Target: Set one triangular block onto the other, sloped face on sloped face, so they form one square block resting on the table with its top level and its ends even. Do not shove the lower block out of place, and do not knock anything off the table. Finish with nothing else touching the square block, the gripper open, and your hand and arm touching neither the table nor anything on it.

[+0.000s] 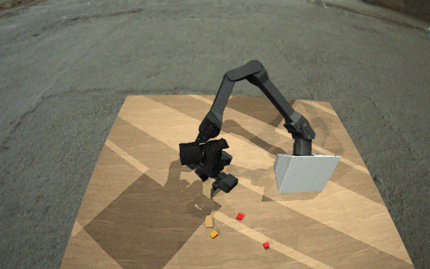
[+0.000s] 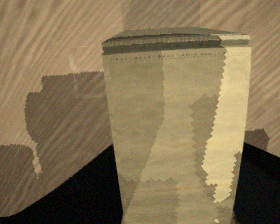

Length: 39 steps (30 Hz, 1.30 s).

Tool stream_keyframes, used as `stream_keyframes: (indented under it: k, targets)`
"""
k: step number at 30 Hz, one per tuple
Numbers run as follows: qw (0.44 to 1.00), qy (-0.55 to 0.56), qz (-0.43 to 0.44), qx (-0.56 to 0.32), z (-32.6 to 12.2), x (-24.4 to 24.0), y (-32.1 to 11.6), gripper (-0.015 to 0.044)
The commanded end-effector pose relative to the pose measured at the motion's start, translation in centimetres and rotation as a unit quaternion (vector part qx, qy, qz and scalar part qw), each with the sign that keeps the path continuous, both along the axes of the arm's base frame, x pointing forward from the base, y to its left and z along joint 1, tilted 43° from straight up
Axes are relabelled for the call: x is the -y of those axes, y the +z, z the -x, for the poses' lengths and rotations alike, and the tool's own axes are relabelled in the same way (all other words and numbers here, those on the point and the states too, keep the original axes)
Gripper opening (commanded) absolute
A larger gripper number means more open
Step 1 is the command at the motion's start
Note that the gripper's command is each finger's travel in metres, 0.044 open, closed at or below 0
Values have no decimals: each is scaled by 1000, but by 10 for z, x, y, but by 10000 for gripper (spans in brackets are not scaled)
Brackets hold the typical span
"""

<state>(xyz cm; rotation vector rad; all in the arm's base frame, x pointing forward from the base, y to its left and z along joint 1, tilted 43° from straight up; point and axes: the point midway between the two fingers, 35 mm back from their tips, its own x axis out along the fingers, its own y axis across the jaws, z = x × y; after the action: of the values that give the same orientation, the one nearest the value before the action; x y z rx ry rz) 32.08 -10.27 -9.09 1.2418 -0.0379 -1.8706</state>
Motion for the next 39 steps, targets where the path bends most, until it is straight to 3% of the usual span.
stream_keyframes:
  k: [1, 19, 35, 39]
  targets:
    - [1000, 2, 2, 0, 0, 1, 1, 0]
    - [1000, 2, 2, 0, 0, 2, 0, 0]
    - [1000, 0, 0, 0, 1, 1, -1, 420]
    - [1000, 0, 0, 0, 1, 1, -1, 440]
